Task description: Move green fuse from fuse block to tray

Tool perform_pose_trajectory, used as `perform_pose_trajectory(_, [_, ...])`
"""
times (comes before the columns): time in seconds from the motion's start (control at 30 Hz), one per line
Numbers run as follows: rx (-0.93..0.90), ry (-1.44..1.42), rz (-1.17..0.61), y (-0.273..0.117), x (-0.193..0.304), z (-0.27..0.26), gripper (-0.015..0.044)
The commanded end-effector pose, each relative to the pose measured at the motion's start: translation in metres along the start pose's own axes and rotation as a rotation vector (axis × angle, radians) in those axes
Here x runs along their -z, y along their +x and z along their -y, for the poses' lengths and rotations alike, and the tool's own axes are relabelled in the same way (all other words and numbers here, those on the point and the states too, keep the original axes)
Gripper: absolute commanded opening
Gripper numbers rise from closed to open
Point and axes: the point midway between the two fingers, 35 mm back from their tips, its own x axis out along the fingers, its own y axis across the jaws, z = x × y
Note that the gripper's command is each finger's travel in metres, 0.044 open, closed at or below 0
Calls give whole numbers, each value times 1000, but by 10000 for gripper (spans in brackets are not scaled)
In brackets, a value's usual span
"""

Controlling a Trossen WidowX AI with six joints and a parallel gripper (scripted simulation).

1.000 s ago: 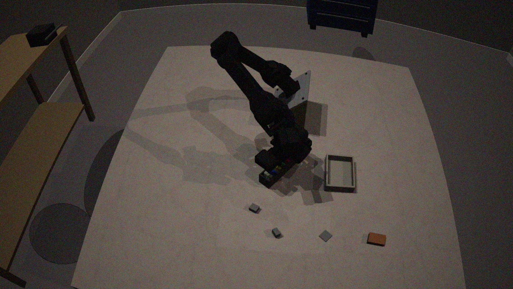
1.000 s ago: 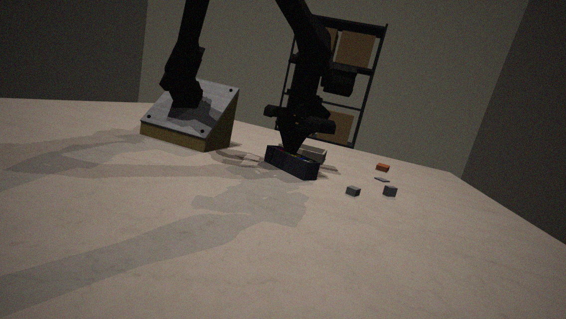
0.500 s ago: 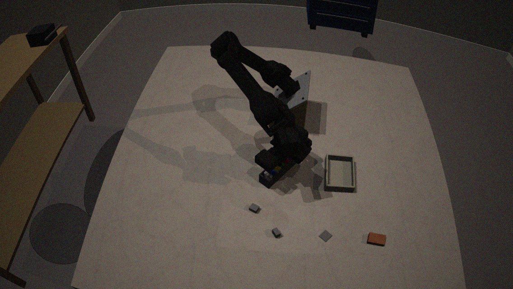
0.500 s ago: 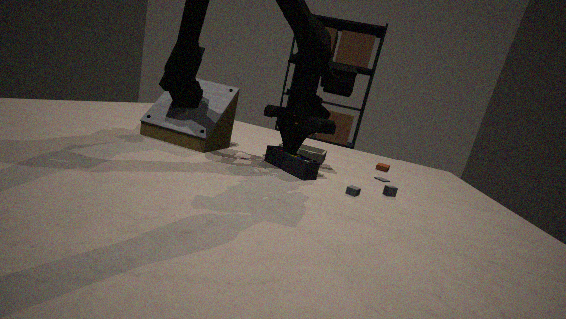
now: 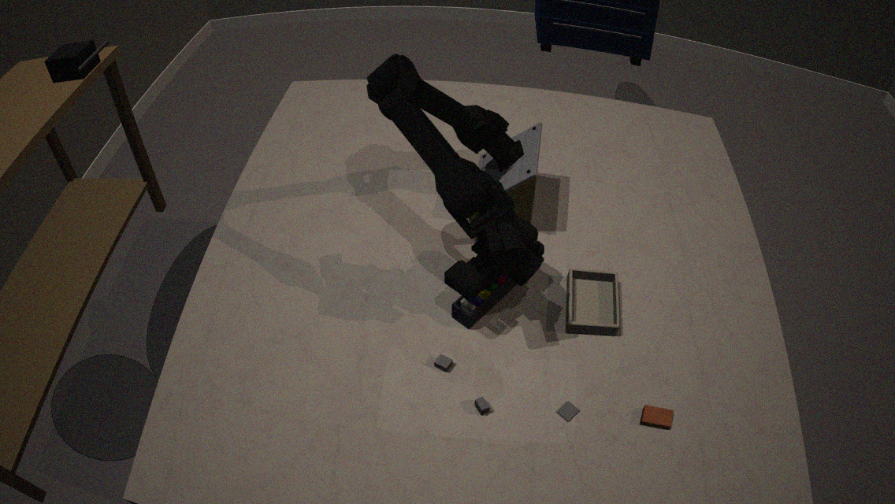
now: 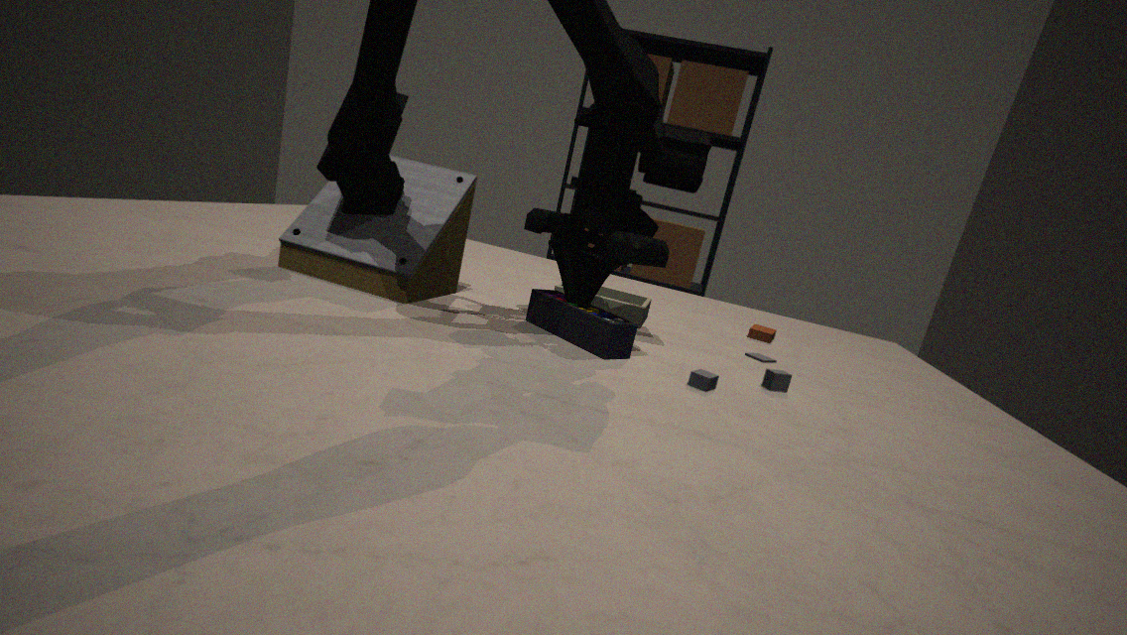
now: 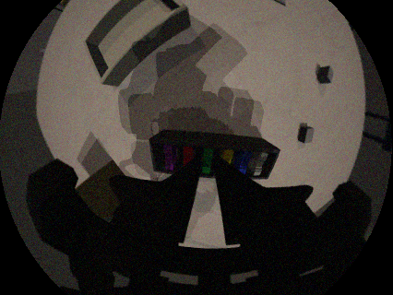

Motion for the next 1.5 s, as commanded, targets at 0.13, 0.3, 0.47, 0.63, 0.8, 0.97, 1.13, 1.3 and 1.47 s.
perform_pose_trajectory(0.13, [0,0,0,0,0,0,47])
perform_pose_trajectory(0.3, [0,0,0,0,0,0,14])
perform_pose_trajectory(0.47, [0,0,0,0,0,0,0])
perform_pose_trajectory(0.63, [0,0,0,-2,0,0,0])
perform_pose_trajectory(0.8, [0,-1,0,-5,0,0,0])
perform_pose_trajectory(0.97, [0,-1,0,-7,0,0,0])
perform_pose_trajectory(1.13, [0,-1,0,-9,0,0,0])
perform_pose_trajectory(1.3, [0,-1,0,-12,-1,0,0])
perform_pose_trajectory(1.47, [0,-2,0,-14,-1,0,0])
